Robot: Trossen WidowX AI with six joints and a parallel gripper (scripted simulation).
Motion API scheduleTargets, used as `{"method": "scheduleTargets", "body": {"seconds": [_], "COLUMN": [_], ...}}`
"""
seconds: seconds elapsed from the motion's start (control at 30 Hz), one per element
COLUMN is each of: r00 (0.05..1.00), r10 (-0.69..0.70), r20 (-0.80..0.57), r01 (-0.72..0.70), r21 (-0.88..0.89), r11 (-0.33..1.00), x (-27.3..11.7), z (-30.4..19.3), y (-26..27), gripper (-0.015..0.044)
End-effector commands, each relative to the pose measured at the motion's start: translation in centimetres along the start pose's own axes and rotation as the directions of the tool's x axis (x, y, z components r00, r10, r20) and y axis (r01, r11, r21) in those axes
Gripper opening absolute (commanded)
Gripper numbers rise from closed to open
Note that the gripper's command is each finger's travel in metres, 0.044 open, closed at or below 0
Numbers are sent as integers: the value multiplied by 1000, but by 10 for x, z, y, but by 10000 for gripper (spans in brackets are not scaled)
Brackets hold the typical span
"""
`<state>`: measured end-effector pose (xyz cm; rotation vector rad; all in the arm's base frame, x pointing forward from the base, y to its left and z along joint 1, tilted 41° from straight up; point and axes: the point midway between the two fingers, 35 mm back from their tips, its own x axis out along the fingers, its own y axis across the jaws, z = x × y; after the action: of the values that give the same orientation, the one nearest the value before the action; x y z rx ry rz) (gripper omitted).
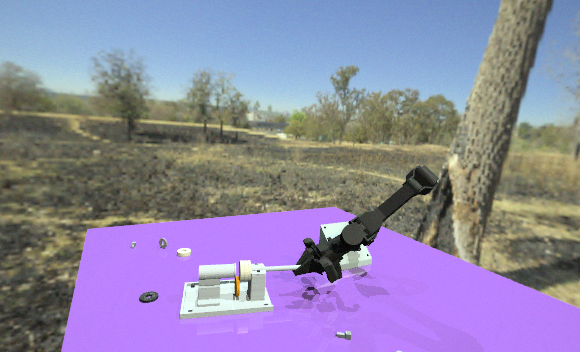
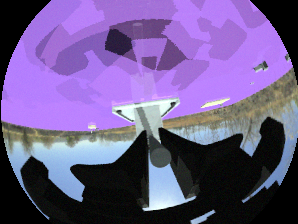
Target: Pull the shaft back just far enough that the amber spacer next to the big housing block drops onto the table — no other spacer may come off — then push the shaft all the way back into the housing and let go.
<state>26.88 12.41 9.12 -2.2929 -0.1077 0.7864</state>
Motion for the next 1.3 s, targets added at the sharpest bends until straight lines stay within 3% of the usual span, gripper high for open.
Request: {"method": "scheduleTargets", "body": {"seconds": [0.0,1.27], "r00": [1000,1000], "r10": [0,-2], "r20": [0,2], "r01": [0,2], "r21": [0,2], "r11": [1000,1000], "x": [0,9], "z": [0,-6], "y": [0,0], "gripper": [0,0]}}
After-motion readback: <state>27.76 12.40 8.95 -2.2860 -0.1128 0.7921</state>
